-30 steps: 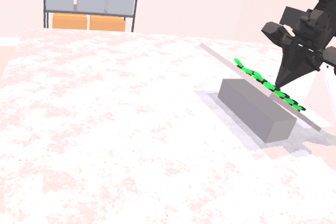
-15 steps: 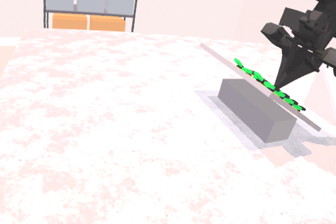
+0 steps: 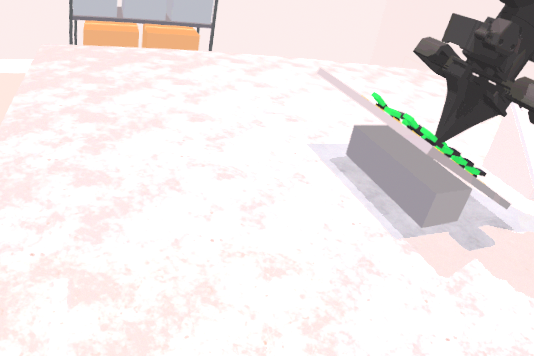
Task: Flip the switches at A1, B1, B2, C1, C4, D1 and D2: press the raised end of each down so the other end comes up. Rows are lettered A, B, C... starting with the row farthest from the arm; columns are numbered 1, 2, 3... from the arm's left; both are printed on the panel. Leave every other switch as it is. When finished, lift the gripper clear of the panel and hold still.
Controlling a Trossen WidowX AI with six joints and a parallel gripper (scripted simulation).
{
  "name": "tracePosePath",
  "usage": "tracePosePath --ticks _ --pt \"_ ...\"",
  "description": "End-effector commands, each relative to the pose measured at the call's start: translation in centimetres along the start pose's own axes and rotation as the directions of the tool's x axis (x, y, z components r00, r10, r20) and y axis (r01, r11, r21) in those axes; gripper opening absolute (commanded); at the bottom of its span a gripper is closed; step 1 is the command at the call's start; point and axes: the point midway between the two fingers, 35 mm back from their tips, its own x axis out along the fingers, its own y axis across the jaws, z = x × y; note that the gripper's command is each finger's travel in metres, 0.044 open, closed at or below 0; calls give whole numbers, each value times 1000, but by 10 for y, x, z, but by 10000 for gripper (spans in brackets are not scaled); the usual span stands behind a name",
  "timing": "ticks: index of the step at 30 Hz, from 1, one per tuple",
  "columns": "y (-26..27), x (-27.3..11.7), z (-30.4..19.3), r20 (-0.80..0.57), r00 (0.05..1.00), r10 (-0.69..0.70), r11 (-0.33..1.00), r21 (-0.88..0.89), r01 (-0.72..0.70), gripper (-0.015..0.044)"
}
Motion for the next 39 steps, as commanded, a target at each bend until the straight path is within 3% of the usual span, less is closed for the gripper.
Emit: tracePosePath --ticks 1,4,10,20,26,39 --pt "-1 1 0 -1 1000 -5 1000 4 5 0" --pt "-1 -8 1 -5 1000 -4 1000 0 4 0" --pt "-2 -64 2 -29 1000 -7 1000 5 7 0" --pt "-2 -65 -38 -30 1000 -7 1000 7 7 0" --pt "-2 -32 -39 -5 1000 -7 1000 6 7 0" --pt "-1 -16 -40 -3 1000 -5 1000 6 5 0"
